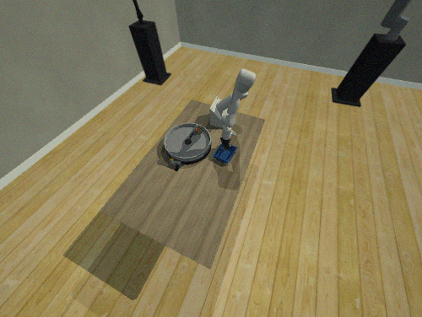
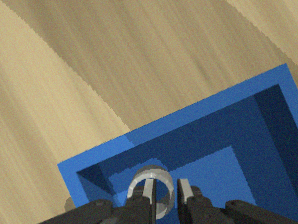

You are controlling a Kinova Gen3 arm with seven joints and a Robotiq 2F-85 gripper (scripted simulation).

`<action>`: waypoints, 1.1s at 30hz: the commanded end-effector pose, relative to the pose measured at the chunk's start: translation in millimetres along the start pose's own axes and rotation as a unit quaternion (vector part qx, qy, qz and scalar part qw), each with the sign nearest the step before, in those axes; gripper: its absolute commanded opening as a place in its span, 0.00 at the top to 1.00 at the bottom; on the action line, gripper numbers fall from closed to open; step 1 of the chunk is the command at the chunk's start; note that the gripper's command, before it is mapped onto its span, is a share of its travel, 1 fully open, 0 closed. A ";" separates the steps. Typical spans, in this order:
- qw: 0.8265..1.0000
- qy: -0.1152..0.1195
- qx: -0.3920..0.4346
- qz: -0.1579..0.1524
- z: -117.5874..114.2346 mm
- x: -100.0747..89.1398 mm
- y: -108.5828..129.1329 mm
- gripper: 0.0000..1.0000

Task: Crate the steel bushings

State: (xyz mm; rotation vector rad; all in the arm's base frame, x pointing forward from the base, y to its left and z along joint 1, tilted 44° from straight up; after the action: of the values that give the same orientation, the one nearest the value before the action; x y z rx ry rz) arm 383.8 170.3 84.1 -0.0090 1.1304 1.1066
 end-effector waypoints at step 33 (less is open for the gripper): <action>1.000 -0.001 0.000 -0.002 1.3 -11.9 -1.3 0.84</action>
State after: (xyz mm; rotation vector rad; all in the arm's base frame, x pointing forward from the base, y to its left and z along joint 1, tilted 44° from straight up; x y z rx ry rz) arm 384.4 164.3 90.8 -0.0091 1.1303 1.1065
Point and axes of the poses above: the point where the finger pads meet when closed, its own x axis out along the fingers, its own z axis across the jaws, y = z × x, the point moved 5 cm from there along -x, back along the fingers, and after that the axes turned 11 degrees about x, right-handed, at the moved point
